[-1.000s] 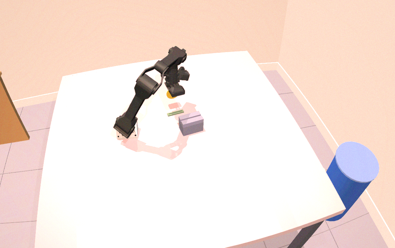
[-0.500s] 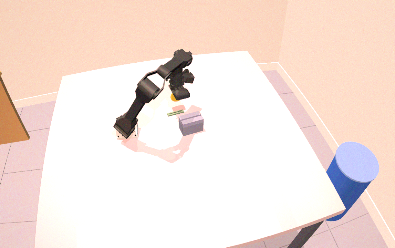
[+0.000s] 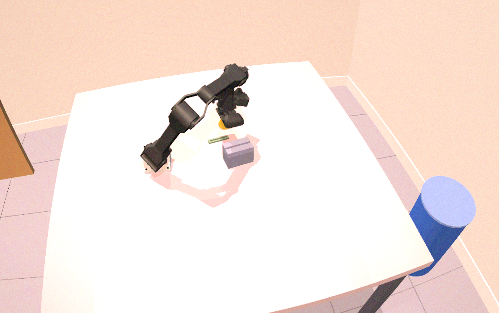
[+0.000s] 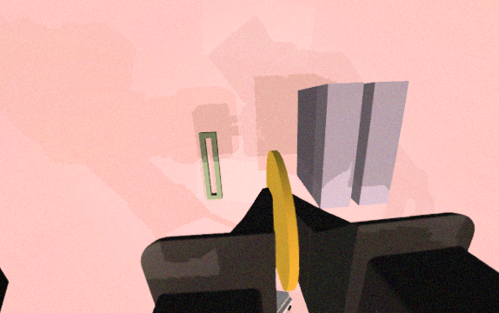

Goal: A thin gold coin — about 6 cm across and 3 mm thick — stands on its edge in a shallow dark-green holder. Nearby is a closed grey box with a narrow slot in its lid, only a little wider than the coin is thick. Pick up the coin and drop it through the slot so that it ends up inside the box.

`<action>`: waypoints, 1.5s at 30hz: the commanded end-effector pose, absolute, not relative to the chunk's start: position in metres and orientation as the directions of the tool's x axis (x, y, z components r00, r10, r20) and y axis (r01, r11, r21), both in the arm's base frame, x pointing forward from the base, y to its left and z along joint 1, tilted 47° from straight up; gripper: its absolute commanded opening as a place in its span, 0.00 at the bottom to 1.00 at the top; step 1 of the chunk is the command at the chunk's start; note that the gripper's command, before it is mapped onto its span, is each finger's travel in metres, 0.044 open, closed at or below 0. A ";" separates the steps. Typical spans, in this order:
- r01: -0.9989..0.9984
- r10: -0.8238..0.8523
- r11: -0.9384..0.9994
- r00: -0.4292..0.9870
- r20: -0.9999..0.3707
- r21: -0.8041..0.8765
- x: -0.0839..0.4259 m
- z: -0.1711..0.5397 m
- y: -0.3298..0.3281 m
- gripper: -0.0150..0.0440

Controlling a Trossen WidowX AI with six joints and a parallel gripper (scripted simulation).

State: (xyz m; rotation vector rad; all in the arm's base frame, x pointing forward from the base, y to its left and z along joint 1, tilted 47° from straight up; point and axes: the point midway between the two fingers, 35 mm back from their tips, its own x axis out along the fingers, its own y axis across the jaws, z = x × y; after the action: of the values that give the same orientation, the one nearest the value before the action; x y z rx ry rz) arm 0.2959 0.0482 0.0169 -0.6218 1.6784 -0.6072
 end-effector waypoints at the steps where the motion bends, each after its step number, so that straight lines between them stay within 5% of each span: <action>1: -0.077 -0.689 0.722 -0.166 -0.705 -0.688 0.300 0.025 0.042 0.25; 45: -0.076 -0.697 0.713 -0.175 -0.695 -0.697 0.315 0.065 -0.008 0.25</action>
State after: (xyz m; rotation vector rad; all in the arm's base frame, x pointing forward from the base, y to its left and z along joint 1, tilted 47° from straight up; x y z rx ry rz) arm 0.3144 -0.0073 0.0636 -0.6256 1.6769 -0.6243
